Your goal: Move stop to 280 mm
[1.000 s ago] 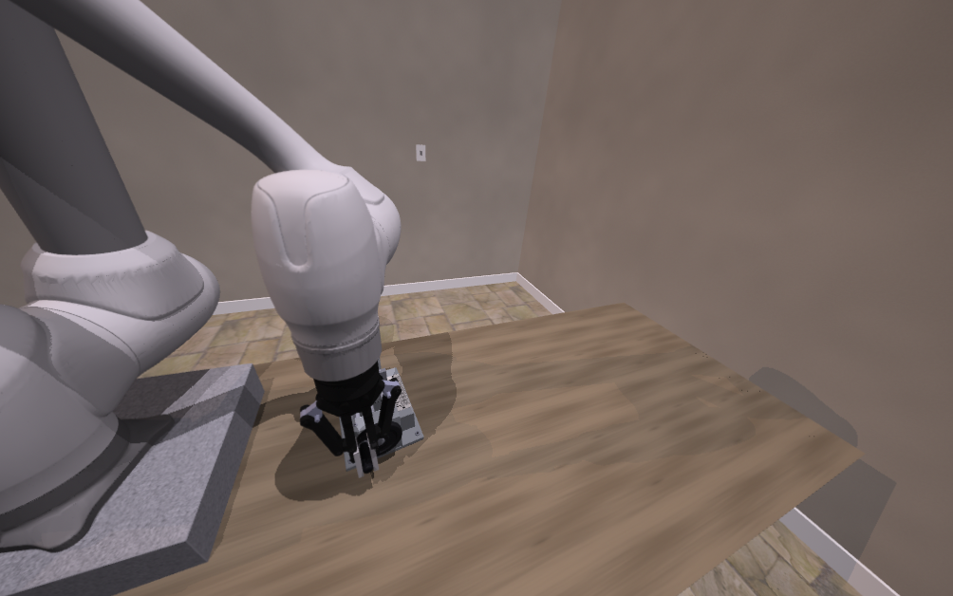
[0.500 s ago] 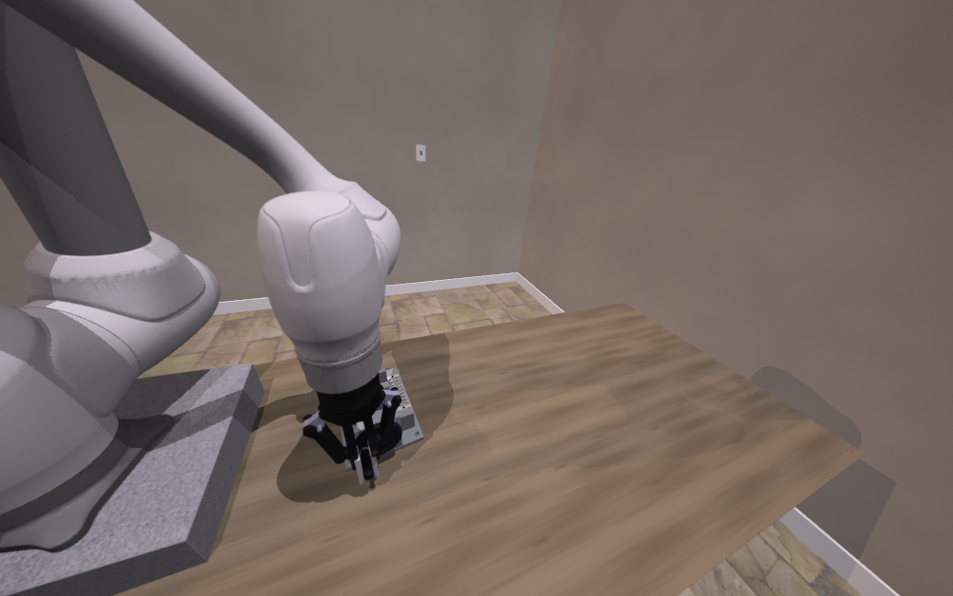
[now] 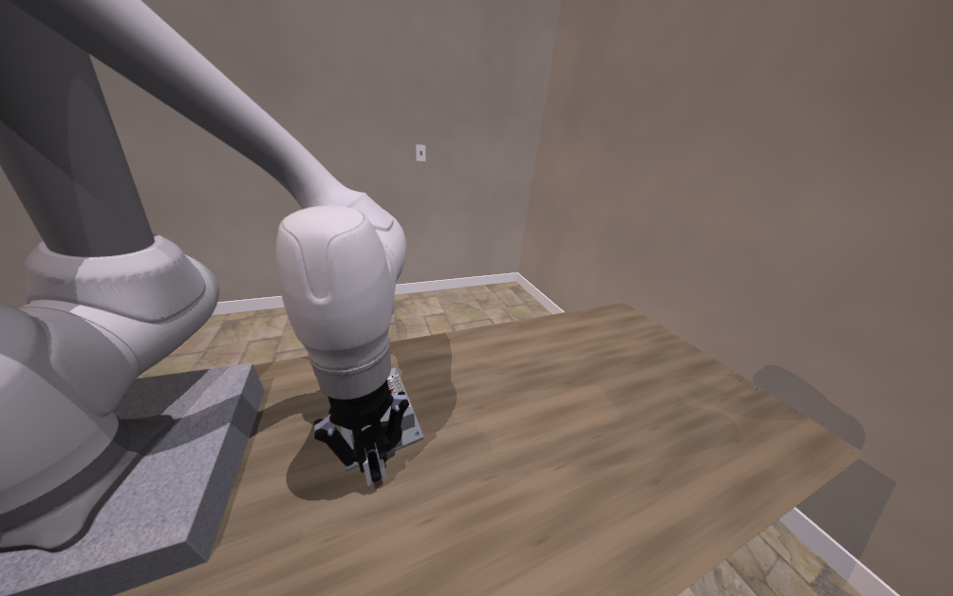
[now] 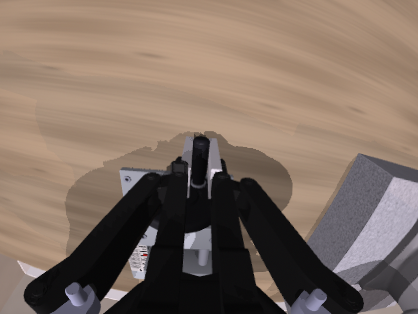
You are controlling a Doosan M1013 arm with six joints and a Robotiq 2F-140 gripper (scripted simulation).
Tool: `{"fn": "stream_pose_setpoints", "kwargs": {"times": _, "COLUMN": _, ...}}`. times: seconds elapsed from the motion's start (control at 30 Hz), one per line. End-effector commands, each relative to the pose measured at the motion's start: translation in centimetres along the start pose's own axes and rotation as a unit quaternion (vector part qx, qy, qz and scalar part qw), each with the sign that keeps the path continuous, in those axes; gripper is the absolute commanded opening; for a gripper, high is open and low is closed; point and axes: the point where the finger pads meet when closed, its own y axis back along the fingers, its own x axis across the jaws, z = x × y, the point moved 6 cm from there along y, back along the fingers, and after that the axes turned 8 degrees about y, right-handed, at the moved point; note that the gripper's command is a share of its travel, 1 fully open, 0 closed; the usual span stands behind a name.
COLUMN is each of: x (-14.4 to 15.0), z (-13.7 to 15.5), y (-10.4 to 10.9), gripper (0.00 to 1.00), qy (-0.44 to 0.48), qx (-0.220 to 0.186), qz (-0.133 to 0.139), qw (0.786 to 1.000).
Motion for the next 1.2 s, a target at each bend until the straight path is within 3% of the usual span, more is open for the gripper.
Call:
{"fn": "stream_pose_setpoints", "kwargs": {"times": 0.0, "x": -0.3, "z": 0.0, "y": -0.2, "gripper": 0.04, "qy": 0.0, "qx": 0.0, "qz": 0.0, "qw": 1.0}}
{"fn": "stream_pose_setpoints", "kwargs": {"times": 0.53, "x": -3.3, "z": -0.5, "y": 0.0, "gripper": 0.04, "qy": 0.0, "qx": 0.0, "qz": 0.0, "qw": 1.0}}
{"fn": "stream_pose_setpoints", "kwargs": {"times": 1.17, "x": -4.1, "z": -0.6, "y": 3.5, "gripper": 0.04, "qy": 0.0, "qx": 0.0, "qz": 0.0, "qw": 1.0}}
